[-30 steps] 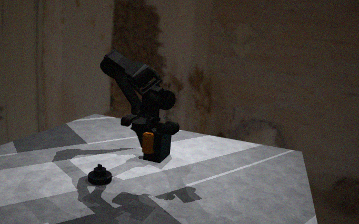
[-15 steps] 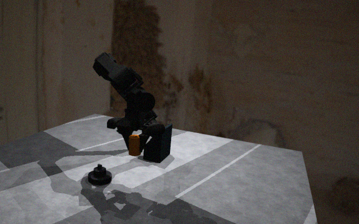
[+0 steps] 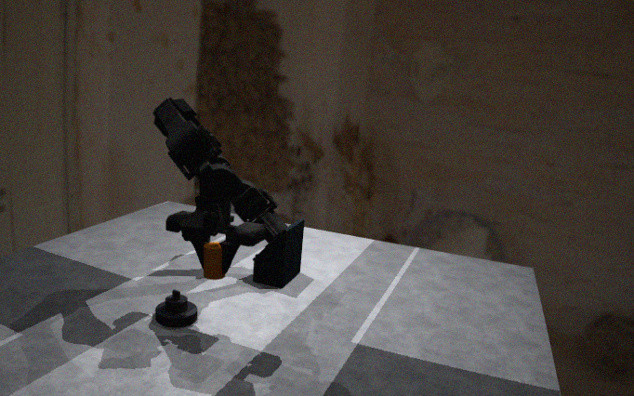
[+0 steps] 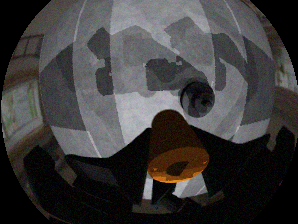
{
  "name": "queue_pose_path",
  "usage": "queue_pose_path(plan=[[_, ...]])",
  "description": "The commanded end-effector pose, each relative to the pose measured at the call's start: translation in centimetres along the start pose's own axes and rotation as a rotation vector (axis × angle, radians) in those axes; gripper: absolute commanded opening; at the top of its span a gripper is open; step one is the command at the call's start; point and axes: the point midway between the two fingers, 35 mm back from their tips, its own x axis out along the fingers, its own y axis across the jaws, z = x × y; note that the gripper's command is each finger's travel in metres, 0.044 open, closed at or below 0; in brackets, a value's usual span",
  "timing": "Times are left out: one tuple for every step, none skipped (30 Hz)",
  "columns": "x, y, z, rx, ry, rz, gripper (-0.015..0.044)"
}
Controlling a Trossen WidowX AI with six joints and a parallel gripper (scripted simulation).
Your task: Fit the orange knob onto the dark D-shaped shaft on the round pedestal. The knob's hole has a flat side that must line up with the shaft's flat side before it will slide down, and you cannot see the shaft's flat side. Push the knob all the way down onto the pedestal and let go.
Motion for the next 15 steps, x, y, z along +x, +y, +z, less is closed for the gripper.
queue_pose_path(plan=[[0.2,-1.4,0.4,-0.004,-0.011,-0.004,0.0],[0.3,-1.7,0.4,-0.004,-0.011,-0.005,0.0],[0.4,-2.0,0.5,-0.004,-0.011,-0.006,0.0],[0.5,-2.3,0.5,-0.004,-0.011,-0.007,0.0],[0.5,-2.6,0.5,-0.003,-0.011,-0.008,0.0],[0.6,-2.9,0.6,-0.003,-0.011,-0.009,0.0],[0.7,-3.2,0.6,-0.003,-0.011,-0.01,0.0],[0.8,-3.5,0.6,-0.002,-0.011,-0.011,0.0],[0.9,-3.8,0.7,-0.002,-0.011,-0.012,0.0],[1.0,-4.2,0.7,-0.002,-0.011,-0.014,0.0],[1.1,-4.5,0.7,-0.002,-0.011,-0.015,0.0],[1.2,-4.8,0.7,-0.001,-0.01,-0.016,0.0],[1.3,-5.1,0.7,-0.001,-0.01,-0.018,0.0],[1.4,-5.4,0.8,-0.001,-0.01,-0.019,0.0],[1.5,-5.7,0.8,0.0,-0.01,-0.021,0.0]])
